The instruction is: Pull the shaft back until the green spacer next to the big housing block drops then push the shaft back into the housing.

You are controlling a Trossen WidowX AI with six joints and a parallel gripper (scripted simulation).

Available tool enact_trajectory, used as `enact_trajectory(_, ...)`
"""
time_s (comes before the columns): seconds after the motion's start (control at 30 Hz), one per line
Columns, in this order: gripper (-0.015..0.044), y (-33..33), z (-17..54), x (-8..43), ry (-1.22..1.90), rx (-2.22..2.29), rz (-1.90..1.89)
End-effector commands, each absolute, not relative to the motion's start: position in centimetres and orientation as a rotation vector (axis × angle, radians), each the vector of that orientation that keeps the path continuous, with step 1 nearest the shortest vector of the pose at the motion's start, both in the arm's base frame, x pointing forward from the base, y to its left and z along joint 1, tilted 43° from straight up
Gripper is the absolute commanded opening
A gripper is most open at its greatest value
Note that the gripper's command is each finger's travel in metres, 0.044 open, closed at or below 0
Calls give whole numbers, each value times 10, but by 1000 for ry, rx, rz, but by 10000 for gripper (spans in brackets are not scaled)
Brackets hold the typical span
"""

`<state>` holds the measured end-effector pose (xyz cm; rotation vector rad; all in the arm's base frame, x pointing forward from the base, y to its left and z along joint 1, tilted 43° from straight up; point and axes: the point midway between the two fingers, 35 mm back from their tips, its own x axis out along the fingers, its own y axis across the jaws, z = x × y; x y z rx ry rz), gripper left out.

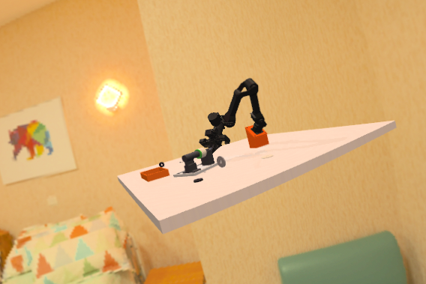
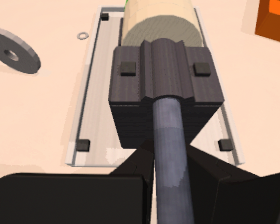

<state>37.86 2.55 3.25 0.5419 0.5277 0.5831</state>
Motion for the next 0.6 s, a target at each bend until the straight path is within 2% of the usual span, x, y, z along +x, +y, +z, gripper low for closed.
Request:
enact_trajectory(0.0, 0, 25, 32, 375, 528, 542, 586)
enact_trajectory(0.57, 0, 24, 30, 370, 528, 542, 586)
